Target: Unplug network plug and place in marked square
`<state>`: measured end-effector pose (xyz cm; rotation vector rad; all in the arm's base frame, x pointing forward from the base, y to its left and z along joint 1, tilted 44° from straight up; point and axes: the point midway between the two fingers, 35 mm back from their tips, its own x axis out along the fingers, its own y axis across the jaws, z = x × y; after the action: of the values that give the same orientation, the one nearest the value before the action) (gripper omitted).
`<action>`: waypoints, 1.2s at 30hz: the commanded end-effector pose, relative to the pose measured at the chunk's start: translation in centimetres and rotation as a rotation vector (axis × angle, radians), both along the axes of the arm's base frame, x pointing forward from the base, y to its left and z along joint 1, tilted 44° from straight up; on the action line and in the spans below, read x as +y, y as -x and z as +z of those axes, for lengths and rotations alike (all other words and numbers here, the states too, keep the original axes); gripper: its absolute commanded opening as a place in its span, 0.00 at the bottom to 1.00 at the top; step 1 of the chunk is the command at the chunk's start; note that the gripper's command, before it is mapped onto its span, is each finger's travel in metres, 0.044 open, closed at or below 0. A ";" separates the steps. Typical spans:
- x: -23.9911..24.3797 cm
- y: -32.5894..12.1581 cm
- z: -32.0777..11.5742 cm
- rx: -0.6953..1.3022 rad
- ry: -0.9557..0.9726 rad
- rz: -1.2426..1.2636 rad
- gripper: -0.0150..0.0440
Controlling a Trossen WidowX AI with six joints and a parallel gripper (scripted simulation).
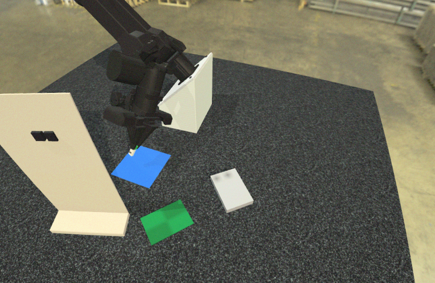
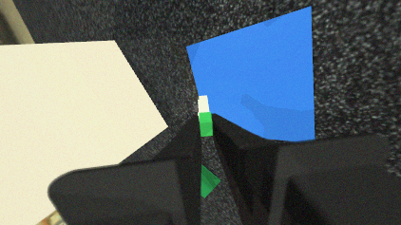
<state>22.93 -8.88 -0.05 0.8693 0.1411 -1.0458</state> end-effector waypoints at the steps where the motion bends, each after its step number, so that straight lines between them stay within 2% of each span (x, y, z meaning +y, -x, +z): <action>1: -0.1 0.2 -0.4 0.017 0.001 0.005 0.25; 36: -1.3 0.1 -1.8 0.020 -0.003 0.003 0.25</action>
<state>23.10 -10.10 -1.44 0.8721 0.1457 -1.0492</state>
